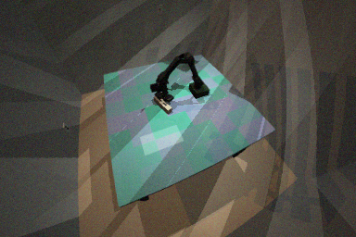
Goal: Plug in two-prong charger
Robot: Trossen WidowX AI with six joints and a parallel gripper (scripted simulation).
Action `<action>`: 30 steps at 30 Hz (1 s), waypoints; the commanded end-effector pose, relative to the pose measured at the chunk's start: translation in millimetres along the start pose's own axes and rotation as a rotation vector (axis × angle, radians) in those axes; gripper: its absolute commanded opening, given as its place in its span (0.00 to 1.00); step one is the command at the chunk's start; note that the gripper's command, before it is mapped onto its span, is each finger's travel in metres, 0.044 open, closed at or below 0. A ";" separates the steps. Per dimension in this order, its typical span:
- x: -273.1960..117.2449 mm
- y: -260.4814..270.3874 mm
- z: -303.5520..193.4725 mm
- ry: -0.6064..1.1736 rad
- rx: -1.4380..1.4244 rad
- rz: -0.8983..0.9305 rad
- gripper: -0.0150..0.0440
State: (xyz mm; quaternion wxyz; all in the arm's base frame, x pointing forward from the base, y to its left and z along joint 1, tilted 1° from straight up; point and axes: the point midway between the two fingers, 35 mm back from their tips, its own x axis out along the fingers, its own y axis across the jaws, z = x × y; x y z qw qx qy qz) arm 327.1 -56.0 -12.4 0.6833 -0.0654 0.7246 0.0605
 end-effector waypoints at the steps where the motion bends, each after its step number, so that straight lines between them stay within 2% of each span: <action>1: -0.9 0.0 6.8 -0.014 0.002 -0.001 0.25; 30: -0.3 -0.1 18.3 -0.015 0.002 -0.001 0.25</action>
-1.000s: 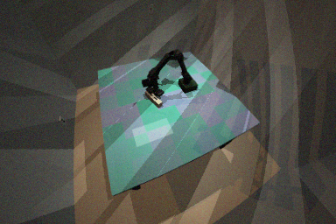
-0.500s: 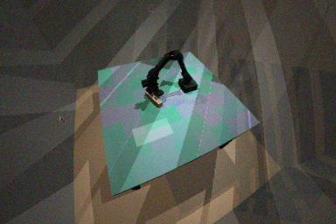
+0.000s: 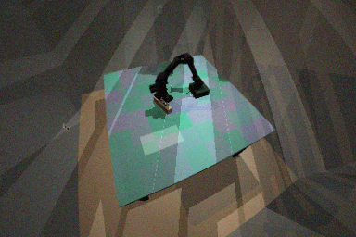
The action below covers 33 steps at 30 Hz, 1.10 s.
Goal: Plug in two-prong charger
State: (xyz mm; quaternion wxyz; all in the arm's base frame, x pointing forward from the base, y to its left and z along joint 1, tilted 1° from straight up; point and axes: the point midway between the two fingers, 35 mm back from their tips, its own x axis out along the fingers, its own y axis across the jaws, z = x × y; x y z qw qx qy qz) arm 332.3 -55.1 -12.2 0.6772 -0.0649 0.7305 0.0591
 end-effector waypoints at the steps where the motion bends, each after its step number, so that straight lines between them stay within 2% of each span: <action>1: 0.1 0.0 13.4 -0.032 -0.001 -0.002 0.25; 25: 0.5 0.0 2.8 -0.001 0.002 0.001 0.25; 33: 0.5 0.0 2.8 -0.001 0.002 0.001 0.61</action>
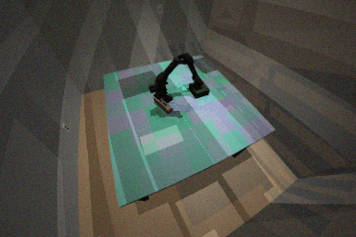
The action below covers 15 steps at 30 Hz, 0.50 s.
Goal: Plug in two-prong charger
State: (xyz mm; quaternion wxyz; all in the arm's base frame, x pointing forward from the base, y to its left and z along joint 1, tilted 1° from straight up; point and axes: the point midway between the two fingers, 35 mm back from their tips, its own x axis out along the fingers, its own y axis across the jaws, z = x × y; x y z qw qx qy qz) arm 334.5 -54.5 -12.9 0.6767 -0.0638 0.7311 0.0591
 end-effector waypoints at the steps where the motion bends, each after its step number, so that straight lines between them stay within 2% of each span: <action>1: 0.0 -0.2 0.5 -0.002 0.000 -0.001 0.65; 9: 0.0 -0.2 0.4 -0.003 0.000 -0.001 1.00; 15: 0.1 -0.2 -1.0 -0.006 0.000 -0.001 1.00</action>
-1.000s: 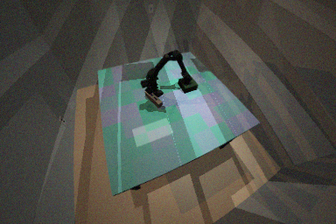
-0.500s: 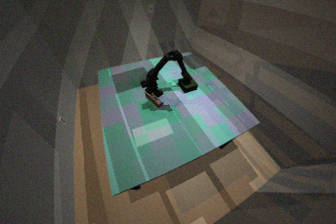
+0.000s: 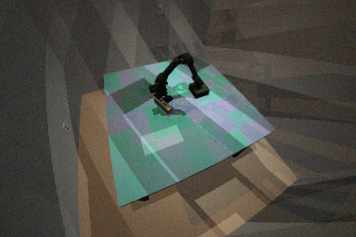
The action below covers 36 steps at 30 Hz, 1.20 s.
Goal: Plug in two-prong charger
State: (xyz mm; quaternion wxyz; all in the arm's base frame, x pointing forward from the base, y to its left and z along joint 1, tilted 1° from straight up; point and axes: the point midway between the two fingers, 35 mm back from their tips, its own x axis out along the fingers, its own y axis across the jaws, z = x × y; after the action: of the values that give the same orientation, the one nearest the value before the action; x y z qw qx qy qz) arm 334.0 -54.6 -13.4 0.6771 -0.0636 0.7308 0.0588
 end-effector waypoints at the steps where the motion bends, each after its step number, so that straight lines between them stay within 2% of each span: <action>1: -0.4 -0.2 -0.7 -0.006 -0.001 -0.001 1.00; 36: 0.7 -0.1 -10.3 -0.028 -0.003 -0.003 1.00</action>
State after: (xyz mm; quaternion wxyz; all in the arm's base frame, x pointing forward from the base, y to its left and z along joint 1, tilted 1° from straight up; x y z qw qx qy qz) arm 324.7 -56.8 -14.7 0.6843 -0.0639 0.7241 0.0573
